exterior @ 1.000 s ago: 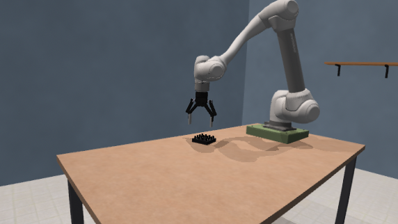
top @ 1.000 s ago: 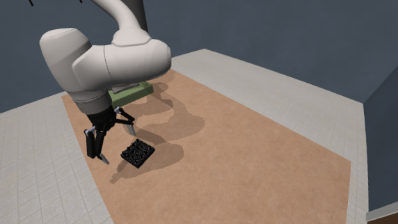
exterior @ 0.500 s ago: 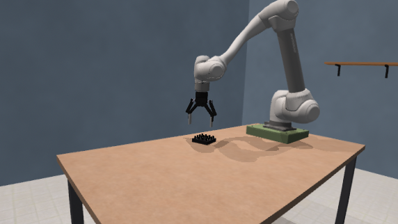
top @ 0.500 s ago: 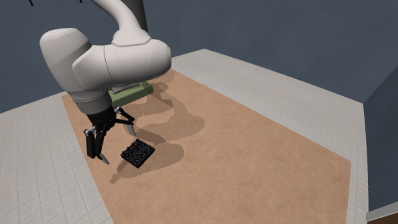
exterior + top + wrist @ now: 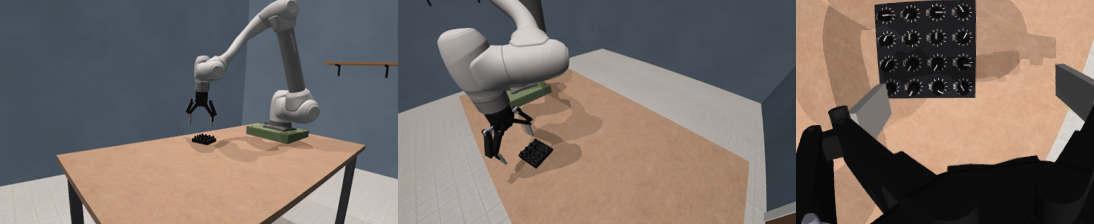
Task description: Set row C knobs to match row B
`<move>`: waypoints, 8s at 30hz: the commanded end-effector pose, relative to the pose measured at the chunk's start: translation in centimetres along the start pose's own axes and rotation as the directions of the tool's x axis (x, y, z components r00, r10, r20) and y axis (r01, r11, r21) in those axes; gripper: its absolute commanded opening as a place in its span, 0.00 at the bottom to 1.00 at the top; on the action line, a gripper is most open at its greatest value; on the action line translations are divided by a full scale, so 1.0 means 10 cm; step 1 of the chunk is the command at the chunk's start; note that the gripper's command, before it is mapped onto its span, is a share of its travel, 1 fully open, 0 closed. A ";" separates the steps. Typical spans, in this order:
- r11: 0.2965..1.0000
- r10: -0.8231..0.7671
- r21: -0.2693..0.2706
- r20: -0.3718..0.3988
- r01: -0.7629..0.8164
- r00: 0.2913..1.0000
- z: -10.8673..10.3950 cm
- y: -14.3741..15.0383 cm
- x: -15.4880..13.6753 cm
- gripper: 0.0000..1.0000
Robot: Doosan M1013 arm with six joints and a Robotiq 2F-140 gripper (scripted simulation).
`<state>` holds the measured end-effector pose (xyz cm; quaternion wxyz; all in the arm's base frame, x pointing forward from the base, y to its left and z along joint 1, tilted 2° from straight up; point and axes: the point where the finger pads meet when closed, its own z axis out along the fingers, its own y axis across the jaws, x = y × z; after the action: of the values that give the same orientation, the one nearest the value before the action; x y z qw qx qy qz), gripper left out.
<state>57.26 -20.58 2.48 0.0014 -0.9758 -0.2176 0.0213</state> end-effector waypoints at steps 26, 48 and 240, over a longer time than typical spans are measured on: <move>1.000 0.000 -0.001 0.001 0.000 1.000 0.01 -0.05 -0.44 1.00; 1.000 0.000 -0.001 0.001 0.000 1.000 0.01 -0.06 -0.52 1.00; -0.987 -0.159 0.002 -0.001 0.159 -0.987 -0.19 -0.52 0.69 0.12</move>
<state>61.34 -12.90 4.11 0.0216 0.1389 -0.9901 0.0013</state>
